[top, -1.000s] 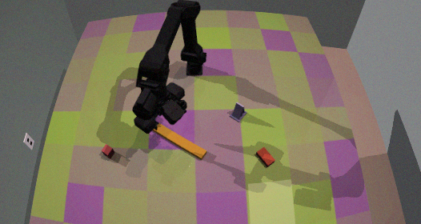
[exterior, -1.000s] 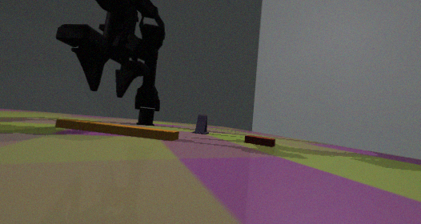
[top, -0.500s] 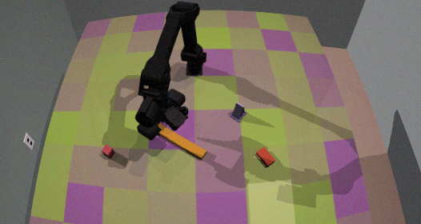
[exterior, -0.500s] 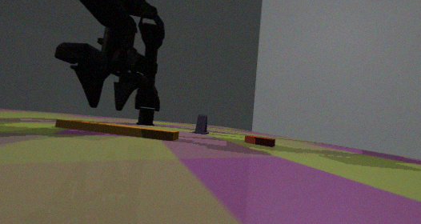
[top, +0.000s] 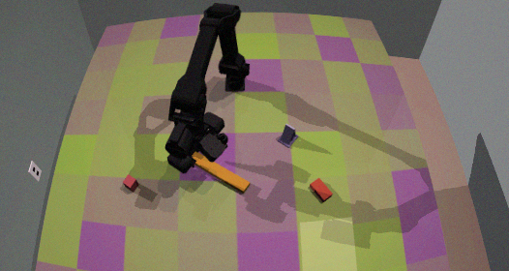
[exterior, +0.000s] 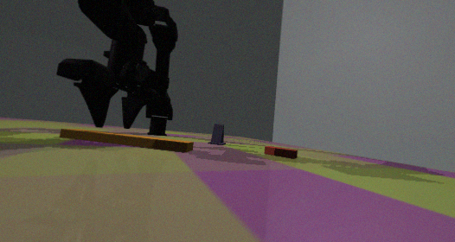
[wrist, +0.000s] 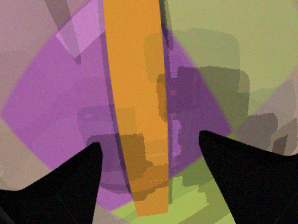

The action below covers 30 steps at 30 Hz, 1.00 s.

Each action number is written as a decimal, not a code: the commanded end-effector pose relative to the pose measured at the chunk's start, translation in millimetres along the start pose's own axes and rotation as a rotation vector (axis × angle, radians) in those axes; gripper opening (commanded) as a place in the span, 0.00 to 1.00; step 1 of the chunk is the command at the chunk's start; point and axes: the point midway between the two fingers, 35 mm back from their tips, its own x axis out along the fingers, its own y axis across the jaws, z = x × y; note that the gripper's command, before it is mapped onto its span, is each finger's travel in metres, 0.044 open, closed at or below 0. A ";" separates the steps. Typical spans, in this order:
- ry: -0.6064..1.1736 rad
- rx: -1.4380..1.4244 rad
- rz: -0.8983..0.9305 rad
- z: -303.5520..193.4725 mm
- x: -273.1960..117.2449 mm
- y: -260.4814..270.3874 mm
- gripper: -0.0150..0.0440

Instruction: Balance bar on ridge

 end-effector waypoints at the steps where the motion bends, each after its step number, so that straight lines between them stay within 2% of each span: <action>1: -0.001 -0.006 0.017 0.3 11.0 2.8 0.79; 27: -0.001 -0.006 0.017 0.2 21.6 3.3 0.79; 30: 0.003 0.000 0.012 -0.6 19.9 2.7 0.65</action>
